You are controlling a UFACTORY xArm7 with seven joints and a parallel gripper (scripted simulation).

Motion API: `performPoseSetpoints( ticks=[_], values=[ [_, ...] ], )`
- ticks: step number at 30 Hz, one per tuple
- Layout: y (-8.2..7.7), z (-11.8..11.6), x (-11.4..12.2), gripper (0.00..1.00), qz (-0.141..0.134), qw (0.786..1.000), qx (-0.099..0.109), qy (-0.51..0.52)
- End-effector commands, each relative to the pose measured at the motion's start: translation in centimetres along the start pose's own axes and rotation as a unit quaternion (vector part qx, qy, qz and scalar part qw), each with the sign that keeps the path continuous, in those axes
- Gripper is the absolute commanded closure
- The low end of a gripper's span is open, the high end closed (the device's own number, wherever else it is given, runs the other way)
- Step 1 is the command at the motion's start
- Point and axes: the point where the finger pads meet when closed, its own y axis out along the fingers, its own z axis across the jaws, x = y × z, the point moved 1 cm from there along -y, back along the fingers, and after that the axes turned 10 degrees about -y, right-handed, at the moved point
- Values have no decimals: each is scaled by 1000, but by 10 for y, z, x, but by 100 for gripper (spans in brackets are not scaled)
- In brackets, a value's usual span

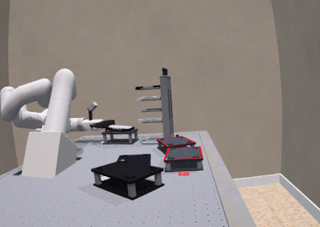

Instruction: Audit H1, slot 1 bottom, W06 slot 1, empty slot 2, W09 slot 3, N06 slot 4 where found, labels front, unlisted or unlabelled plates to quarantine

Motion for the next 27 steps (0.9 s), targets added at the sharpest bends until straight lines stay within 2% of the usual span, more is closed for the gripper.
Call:
performPoseSetpoints(
  ticks=[1, 27],
  values=[
    [0, 0, 0, 100, -1, 1000, 0, 1],
    [0, -1, 7, 100, -1, 1000, 0, 1]
  ],
)
